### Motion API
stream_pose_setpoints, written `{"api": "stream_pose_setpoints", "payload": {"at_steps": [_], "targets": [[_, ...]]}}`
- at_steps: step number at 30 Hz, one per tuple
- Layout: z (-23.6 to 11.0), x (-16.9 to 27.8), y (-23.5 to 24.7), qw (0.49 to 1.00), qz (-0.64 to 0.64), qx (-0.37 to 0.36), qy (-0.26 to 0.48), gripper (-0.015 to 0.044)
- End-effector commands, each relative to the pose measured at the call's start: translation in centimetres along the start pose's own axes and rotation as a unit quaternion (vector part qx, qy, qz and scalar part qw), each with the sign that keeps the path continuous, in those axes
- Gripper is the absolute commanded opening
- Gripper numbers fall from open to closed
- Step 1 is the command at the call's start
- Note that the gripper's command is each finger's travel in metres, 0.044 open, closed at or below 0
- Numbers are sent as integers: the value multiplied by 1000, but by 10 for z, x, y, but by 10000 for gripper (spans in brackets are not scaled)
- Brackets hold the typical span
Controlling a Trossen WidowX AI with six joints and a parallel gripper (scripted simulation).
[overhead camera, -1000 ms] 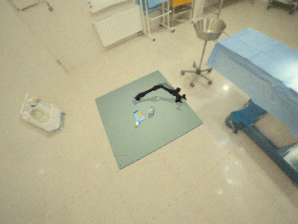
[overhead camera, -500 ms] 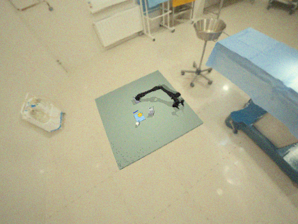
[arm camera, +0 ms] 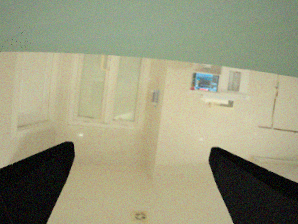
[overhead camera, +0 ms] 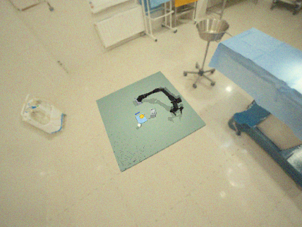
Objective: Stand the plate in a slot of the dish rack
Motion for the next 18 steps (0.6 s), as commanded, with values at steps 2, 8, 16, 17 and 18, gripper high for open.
{"api": "stream_pose_setpoints", "payload": {"at_steps": [2, 8, 16, 17, 18], "targets": [[18, 0, 33, 999, 21, -42, -27, 400], [33, 8, 72, 993, 55, -90, -52, 400], [46, 18, 125, 978, 109, -156, -82, 400], [47, 20, 132, 976, 116, -165, -85, 400], [48, 21, 139, 973, 124, -173, -88, 400]]}}
Point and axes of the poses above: the point midway between the two fingers, 35 mm back from their tips, its own z axis out along the fingers, its own y axis across the jaws, x = y × z, the point moved 5 cm from there along -z, back along the fingers, and after that the axes turned 1 degree about z, right-handed, at the moved point
